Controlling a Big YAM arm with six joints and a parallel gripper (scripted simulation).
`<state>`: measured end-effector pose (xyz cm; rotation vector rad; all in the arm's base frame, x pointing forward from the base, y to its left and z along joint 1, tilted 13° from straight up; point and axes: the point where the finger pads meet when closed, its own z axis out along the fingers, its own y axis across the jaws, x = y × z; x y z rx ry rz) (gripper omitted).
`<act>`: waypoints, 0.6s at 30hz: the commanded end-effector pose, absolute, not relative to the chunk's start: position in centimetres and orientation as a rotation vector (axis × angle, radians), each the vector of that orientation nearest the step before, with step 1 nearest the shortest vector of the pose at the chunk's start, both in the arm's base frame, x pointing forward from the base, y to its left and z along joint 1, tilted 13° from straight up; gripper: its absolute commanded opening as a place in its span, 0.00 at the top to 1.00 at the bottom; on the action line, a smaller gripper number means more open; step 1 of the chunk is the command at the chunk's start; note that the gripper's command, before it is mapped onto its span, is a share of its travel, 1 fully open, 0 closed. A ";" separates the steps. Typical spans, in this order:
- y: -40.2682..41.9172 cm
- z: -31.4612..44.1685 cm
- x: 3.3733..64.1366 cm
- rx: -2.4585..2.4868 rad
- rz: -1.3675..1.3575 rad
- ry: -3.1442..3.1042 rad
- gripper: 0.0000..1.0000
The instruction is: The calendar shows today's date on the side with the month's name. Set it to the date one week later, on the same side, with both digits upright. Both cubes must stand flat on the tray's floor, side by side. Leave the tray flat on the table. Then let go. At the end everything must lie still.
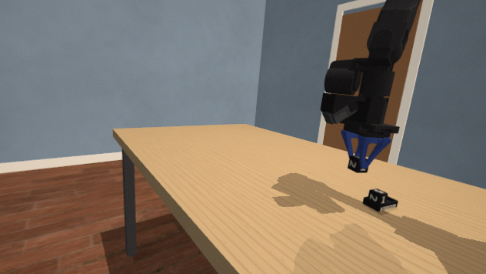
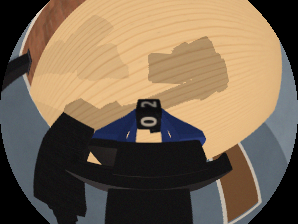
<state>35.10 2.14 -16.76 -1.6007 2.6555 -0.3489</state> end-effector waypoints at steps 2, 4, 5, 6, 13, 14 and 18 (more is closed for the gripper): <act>1.6 -17.1 35.4 -1.398 -0.349 2.775 0.74; 1.9 -16.8 35.3 -1.406 -0.347 2.765 0.74; 1.9 -16.8 35.3 -1.405 -0.348 2.762 0.74; 1.9 -16.8 35.5 -1.401 -0.351 2.757 0.74; 1.9 -16.8 35.5 -1.400 -0.351 2.756 0.74; 1.9 -16.9 35.5 -1.400 -0.351 2.757 0.74; 1.6 -17.4 36.0 -1.391 -0.355 2.753 0.74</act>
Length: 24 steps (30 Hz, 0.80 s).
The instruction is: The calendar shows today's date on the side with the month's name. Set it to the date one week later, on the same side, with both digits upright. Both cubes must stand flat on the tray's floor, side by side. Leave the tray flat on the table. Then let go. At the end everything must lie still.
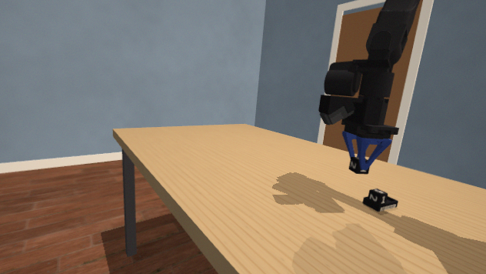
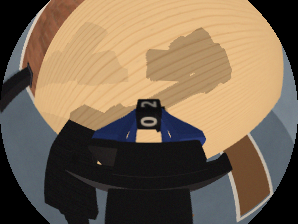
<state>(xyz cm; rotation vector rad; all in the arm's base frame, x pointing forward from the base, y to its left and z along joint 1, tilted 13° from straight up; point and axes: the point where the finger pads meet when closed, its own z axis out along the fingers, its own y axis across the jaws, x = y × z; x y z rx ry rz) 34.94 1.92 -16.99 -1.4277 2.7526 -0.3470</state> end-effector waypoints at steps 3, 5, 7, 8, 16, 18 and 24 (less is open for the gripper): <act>1.5 -18.0 36.0 -1.410 -0.354 2.746 0.74; 1.3 -18.6 36.0 -1.414 -0.354 2.745 0.74; 1.2 -19.4 36.0 -1.415 -0.353 2.746 0.74; 1.1 -19.8 36.0 -1.415 -0.352 2.746 0.74; 0.6 -22.7 36.1 -1.418 -0.349 2.749 0.74; 0.4 -23.7 36.1 -1.418 -0.348 2.750 0.74; 0.0 -25.8 36.3 -1.419 -0.348 2.751 0.74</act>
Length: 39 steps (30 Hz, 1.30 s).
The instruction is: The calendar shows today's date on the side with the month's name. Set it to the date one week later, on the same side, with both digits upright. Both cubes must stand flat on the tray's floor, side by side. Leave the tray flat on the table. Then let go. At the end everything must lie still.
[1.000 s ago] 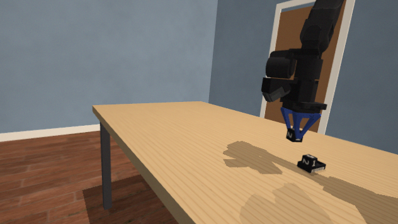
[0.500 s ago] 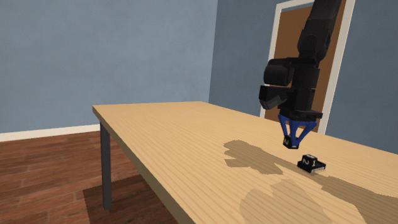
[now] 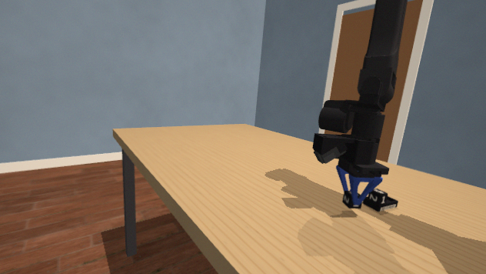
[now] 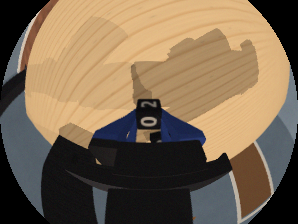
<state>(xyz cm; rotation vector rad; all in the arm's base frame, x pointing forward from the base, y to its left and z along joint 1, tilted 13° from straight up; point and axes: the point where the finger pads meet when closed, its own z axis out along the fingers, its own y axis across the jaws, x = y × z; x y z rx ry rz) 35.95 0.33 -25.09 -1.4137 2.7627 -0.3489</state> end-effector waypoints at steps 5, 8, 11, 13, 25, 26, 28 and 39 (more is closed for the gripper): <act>0.4 -25.8 37.0 -1.427 -0.354 2.730 0.74; 0.1 -26.6 36.4 -1.429 -0.348 2.747 0.74; 0.0 -26.6 35.8 -1.433 -0.341 2.760 0.74; 0.0 -26.6 35.7 -1.433 -0.341 2.761 0.74; 0.0 -26.6 35.7 -1.433 -0.341 2.760 0.74; 0.0 -26.6 35.7 -1.433 -0.341 2.760 0.74; 0.0 -26.6 35.7 -1.433 -0.341 2.760 0.74; 0.0 -26.6 35.7 -1.433 -0.341 2.760 0.74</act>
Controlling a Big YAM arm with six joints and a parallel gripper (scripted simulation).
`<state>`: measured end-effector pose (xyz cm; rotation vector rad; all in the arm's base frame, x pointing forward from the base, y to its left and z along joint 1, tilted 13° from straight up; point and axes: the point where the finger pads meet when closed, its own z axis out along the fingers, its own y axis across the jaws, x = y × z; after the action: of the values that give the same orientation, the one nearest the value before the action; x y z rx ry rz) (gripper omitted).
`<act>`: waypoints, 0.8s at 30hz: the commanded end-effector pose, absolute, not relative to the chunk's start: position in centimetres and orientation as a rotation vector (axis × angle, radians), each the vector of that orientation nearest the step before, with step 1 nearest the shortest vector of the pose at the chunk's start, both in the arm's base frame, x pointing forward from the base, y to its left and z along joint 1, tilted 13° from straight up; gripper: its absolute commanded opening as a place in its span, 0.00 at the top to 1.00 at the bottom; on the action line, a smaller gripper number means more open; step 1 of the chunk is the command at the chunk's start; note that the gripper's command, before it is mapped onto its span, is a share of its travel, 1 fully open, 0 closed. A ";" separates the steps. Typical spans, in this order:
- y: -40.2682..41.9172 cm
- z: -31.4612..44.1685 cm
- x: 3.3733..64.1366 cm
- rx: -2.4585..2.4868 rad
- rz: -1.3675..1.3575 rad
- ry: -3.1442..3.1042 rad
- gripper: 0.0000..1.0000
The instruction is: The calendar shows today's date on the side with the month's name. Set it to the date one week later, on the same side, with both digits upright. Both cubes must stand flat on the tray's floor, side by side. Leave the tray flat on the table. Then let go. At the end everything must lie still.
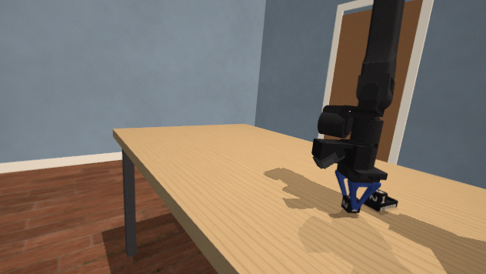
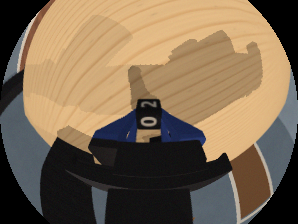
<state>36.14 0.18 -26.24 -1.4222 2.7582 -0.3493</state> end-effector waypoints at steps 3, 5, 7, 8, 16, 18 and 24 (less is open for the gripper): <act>0.0 -26.6 35.7 -1.433 -0.341 2.760 0.74; 0.0 -26.6 35.7 -1.433 -0.341 2.760 0.74; 0.0 -26.6 35.7 -1.433 -0.341 2.760 0.74; 0.0 -26.6 35.7 -1.434 -0.341 2.760 0.74; 0.1 -26.6 35.6 -1.438 -0.341 2.757 0.74; 0.1 -26.6 35.4 -1.442 -0.339 2.761 0.74; 0.1 -26.6 35.6 -1.440 -0.341 2.756 0.74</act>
<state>36.16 0.18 -26.24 -1.4240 2.7554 -0.3502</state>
